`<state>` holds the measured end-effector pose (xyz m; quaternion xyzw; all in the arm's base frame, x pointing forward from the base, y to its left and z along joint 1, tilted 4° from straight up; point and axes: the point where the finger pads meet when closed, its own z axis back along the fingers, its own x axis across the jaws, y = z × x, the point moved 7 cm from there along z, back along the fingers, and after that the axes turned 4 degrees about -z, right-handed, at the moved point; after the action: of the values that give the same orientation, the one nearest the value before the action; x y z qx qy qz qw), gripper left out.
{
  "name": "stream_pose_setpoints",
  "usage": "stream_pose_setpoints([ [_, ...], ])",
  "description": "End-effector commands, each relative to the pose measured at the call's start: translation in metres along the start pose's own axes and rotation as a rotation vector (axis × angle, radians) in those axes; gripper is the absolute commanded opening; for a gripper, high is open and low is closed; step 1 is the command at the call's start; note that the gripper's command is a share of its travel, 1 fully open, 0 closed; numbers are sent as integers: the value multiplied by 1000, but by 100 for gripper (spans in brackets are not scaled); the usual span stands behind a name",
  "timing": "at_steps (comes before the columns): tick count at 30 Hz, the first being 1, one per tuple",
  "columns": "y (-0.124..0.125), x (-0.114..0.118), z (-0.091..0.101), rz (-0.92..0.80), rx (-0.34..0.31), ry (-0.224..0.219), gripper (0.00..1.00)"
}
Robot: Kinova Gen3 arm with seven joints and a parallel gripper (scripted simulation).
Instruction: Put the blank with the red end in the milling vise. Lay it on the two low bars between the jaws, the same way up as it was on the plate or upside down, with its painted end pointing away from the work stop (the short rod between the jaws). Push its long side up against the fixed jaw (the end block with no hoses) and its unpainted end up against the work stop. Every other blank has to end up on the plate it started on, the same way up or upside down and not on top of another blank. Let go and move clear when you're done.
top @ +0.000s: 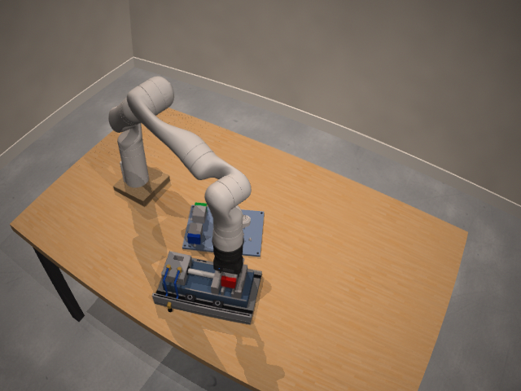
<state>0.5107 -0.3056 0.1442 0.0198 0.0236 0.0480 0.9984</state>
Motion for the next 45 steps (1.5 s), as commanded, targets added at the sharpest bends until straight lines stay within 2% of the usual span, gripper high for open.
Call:
stream_pose_setpoints([
  [1, 0, 0, 2, 0, -2, -2, 100],
  [45, -1, 1, 8, 0, -2, -2, 100],
])
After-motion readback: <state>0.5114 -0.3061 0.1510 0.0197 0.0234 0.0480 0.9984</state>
